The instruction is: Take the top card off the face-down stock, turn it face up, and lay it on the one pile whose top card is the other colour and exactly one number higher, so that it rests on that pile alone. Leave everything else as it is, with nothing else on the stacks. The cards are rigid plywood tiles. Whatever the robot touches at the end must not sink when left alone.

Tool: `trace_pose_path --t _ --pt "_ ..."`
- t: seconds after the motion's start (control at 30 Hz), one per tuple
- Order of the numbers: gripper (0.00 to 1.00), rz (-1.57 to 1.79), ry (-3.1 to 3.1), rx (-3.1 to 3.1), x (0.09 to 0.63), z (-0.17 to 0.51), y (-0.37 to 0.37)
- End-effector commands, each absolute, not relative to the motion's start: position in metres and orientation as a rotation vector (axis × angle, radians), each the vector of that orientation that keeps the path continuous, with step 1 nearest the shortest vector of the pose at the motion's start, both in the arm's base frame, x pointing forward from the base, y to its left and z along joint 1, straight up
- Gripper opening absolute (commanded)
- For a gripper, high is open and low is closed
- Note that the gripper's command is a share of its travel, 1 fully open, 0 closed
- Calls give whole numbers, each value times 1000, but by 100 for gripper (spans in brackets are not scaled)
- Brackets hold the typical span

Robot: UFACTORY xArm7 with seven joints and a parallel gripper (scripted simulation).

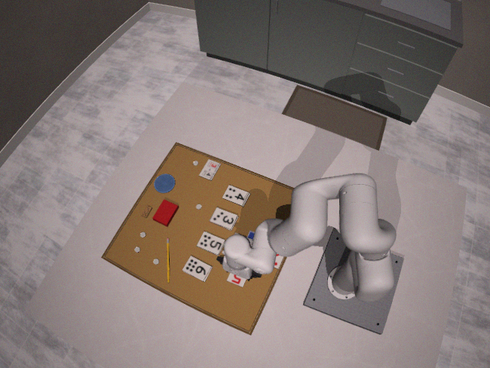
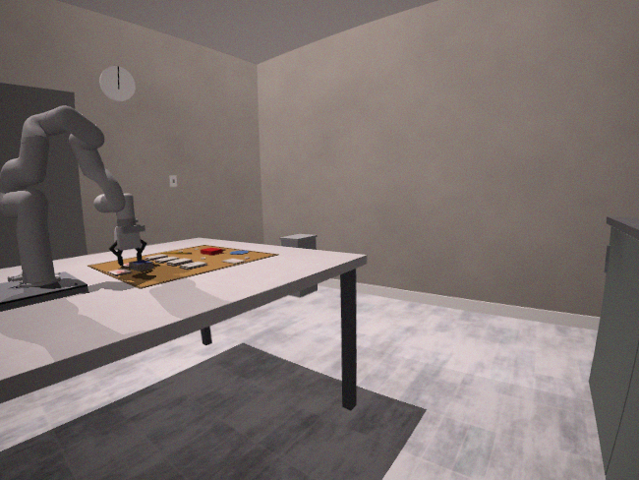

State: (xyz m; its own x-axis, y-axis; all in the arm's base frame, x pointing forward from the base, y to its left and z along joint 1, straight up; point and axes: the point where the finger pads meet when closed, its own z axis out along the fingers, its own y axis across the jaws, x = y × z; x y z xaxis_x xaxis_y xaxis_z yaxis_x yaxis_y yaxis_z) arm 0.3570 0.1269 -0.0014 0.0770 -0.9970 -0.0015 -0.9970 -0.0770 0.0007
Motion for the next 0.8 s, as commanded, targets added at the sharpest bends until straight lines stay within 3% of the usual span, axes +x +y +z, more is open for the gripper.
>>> trace_pose_path --t 0.0,0.77 --pt "87 0 2132 -2302 358 0 127" --pt "87 0 2132 -2302 358 -3 127"
